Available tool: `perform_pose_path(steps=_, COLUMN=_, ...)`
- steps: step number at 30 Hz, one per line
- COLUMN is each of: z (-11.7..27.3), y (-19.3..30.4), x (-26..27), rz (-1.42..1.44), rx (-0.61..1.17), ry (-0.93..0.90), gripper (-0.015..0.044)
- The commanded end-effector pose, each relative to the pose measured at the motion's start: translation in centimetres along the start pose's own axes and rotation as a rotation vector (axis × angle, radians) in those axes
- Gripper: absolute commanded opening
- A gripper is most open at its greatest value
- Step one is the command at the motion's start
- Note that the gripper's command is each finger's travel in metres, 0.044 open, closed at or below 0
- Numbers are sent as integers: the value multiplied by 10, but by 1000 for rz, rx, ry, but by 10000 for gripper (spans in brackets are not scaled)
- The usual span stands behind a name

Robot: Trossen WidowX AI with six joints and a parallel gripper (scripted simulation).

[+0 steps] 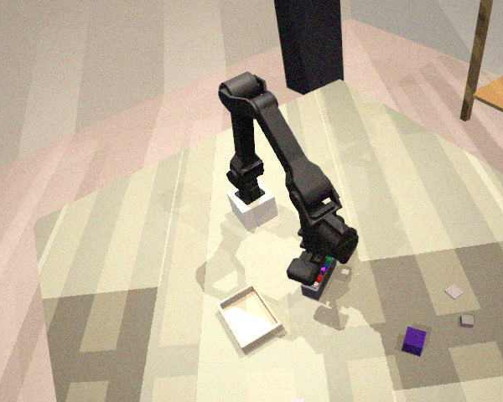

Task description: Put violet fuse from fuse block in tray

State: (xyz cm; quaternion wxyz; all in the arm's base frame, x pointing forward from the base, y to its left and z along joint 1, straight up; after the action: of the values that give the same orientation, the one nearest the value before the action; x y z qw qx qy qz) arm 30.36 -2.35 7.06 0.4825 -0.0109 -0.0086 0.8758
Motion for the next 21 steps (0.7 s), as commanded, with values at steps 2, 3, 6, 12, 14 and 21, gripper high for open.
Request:
perform_pose_path(steps=2, z=3, y=0, x=0, rz=-1, rx=2, ry=0, gripper=0)
perform_pose_path(steps=3, z=3, y=0, x=0, rz=-1, rx=2, ry=0, gripper=0)
perform_pose_path(steps=6, z=5, y=0, x=0, rz=-1, rx=2, ry=0, gripper=0)
perform_pose_path(steps=12, z=8, y=0, x=0, rz=-1, rx=2, ry=1, gripper=0)
perform_pose_path(steps=14, z=9, y=0, x=0, rz=-1, rx=3, ry=1, gripper=0)
perform_pose_path(steps=21, z=12, y=0, x=0, rz=-2, rx=3, ry=1, gripper=0)
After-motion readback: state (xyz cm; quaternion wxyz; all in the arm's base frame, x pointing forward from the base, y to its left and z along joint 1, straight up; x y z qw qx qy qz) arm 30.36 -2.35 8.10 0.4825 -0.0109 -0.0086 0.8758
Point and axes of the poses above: the point midway between the two fingers, 35 mm back from their tips, its own z axis back along the fingers, its own x axis across the jaws, y = z × x, the point moved 6 cm from there along z, back along the fingers, and after that the axes turned 9 degrees about z, right-handed, at the moved point
